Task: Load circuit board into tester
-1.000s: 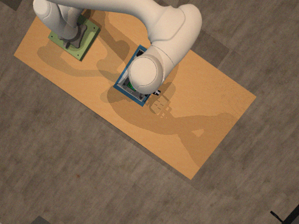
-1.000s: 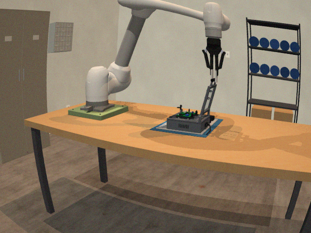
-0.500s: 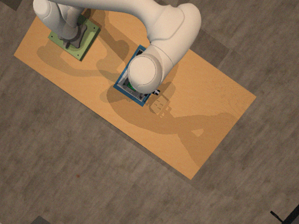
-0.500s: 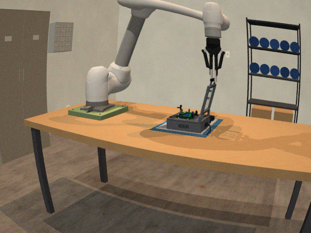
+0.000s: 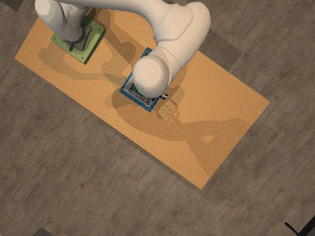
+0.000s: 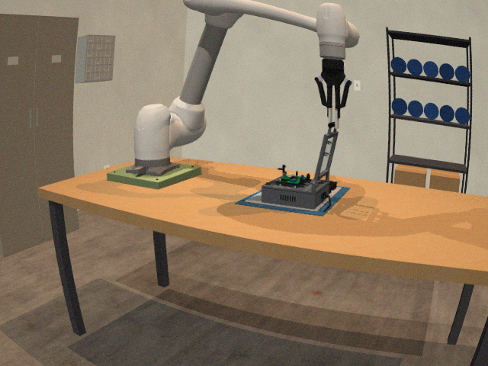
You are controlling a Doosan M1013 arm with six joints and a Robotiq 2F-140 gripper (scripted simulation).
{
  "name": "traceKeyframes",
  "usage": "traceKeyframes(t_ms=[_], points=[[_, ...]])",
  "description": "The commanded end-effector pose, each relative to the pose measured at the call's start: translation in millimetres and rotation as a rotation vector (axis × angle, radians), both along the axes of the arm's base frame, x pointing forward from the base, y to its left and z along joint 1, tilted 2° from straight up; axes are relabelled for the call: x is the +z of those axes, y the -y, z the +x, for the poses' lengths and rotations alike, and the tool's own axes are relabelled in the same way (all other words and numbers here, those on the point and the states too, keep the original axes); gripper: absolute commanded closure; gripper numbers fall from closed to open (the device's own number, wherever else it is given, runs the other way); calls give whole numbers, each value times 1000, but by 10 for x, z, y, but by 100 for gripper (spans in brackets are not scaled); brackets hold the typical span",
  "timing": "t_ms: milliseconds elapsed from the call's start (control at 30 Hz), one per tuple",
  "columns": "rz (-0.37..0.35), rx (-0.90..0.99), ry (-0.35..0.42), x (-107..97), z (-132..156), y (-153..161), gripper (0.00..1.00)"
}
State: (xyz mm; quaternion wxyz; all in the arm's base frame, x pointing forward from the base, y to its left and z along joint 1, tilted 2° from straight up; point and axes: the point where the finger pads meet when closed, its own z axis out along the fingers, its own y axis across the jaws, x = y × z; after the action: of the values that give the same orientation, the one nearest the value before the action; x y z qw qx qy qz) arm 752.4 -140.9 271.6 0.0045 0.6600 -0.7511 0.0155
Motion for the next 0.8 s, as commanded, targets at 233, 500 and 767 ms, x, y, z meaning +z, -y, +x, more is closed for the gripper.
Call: traceKeyframes(t_ms=[233,500,767], points=[[0,0,-1,11,-63,-8,100],[0,0,-1,17,-110,-15,100],[0,0,-1,25,-183,-24,100]])
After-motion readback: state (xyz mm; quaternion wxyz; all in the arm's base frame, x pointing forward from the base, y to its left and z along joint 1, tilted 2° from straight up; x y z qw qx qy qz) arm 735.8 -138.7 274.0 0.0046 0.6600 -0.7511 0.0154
